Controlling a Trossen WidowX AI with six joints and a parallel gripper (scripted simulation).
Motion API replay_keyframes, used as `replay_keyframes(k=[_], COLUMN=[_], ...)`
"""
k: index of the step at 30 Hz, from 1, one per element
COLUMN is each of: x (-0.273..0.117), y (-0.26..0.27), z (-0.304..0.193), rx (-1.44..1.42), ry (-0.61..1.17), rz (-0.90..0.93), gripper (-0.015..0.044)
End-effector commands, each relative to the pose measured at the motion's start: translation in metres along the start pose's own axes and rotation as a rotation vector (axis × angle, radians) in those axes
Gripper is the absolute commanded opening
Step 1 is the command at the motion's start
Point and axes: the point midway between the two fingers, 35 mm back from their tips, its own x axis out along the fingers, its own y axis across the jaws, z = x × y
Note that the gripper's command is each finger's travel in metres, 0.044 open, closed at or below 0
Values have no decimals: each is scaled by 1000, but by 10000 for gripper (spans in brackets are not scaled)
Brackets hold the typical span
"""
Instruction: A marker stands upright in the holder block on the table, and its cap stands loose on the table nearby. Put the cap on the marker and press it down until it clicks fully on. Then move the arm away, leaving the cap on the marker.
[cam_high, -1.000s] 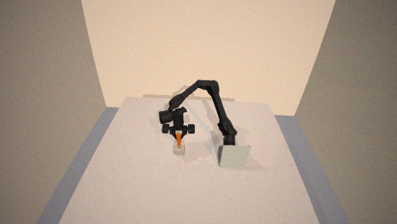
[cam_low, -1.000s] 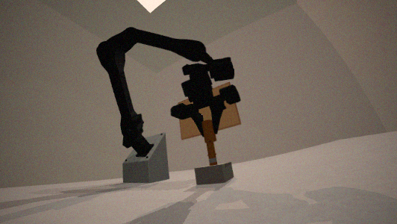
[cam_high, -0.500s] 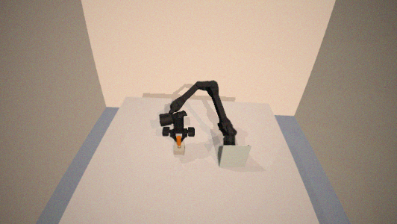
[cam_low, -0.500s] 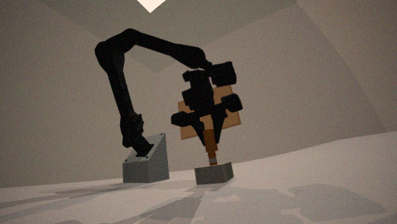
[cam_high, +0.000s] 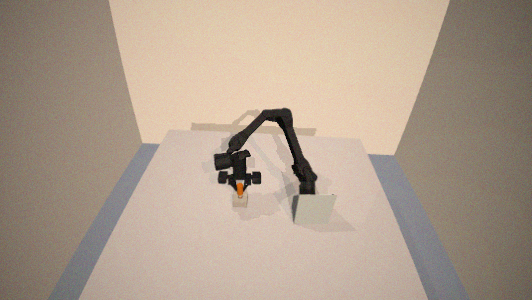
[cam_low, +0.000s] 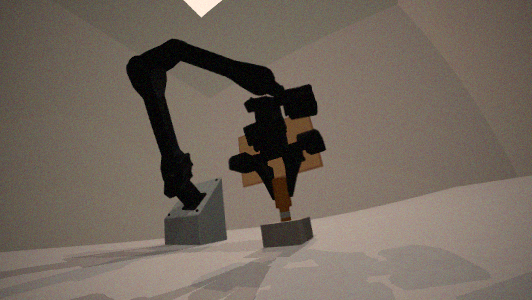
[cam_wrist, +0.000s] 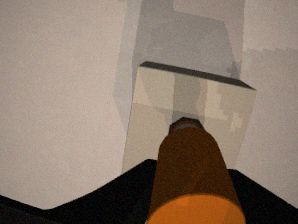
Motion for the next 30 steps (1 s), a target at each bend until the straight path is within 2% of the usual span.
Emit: replay_keyframes(k=[1, 14, 17, 22, 26, 30], x=[0, 0, -9, -73, -75, -74], y=[0, 0, 1, 0, 0, 0], z=[0, 0, -1, -1, -1, -1], rx=[0, 0, 0, -1, -1, -234], ry=[0, 0, 2, 3, 2, 2], rz=[0, 0, 1, 0, 0, 0], gripper=[105, 440, 440, 440, 440, 335])
